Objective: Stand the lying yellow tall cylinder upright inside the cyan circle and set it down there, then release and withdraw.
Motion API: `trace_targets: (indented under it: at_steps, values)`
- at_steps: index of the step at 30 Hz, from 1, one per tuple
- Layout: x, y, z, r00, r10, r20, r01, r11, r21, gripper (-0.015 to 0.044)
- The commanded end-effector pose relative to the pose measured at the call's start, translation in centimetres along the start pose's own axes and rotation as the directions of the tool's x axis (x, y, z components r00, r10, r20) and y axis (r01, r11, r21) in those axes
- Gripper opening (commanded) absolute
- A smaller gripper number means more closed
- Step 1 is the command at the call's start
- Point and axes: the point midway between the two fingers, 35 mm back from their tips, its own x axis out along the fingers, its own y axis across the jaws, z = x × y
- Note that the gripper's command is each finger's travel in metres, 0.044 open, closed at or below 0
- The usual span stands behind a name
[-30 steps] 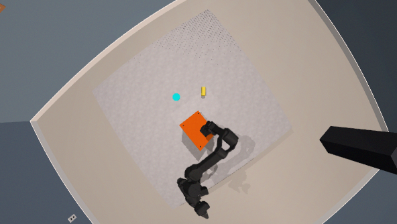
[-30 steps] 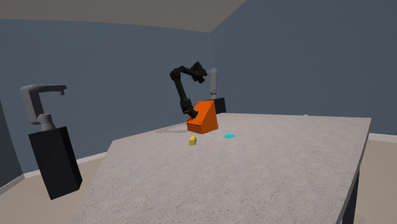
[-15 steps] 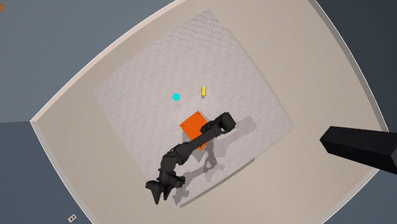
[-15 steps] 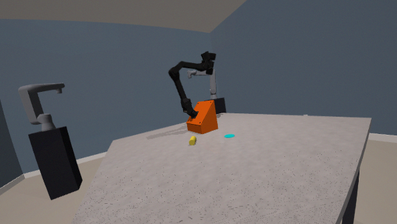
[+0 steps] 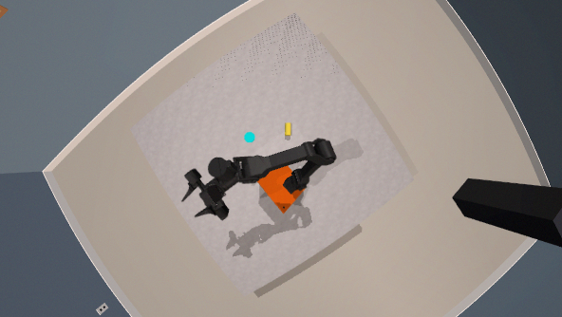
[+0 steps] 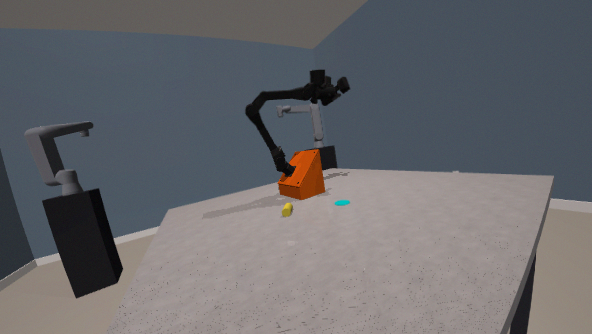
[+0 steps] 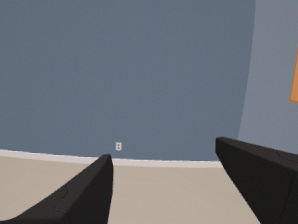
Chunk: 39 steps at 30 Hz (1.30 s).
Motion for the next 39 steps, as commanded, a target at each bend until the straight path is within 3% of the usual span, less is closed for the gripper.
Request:
trace_targets:
  at_steps: [1, 6, 11, 20, 25, 31, 35, 39]
  values:
    - [-3.2, -4.3, -4.5, 0.979, -0.124, -0.163, 0.158, 0.963, 0.216, 0.0309]
    - [-8.2, -8.5, -9.9, 0.9, -0.235, -0.368, 0.386, 0.821, 0.42, 0.0309]
    - [-14.3, -11.1, -15.3, 0.772, -0.288, -0.567, 0.609, 0.59, 0.53, 0.0309]
    - [-26.7, -11.4, -23.8, 0.464, -0.231, -0.855, 0.884, 0.065, 0.462, 0.0309]
    - [-33.8, -9.4, -27.2, 0.277, -0.127, -0.953, 0.931, -0.212, 0.298, 0.0309]
    - [-41.9, -5.3, -29.7, 0.06, 0.043, -0.997, 0.882, -0.471, 0.033, 0.0309]
    - [-46.6, -2.1, -30.4, -0.067, 0.163, -0.984, 0.8, -0.581, -0.151, 0.0309]
    - [-47.4, -1.5, -30.4, -0.087, 0.184, -0.979, 0.783, -0.595, -0.182, 0.0309]
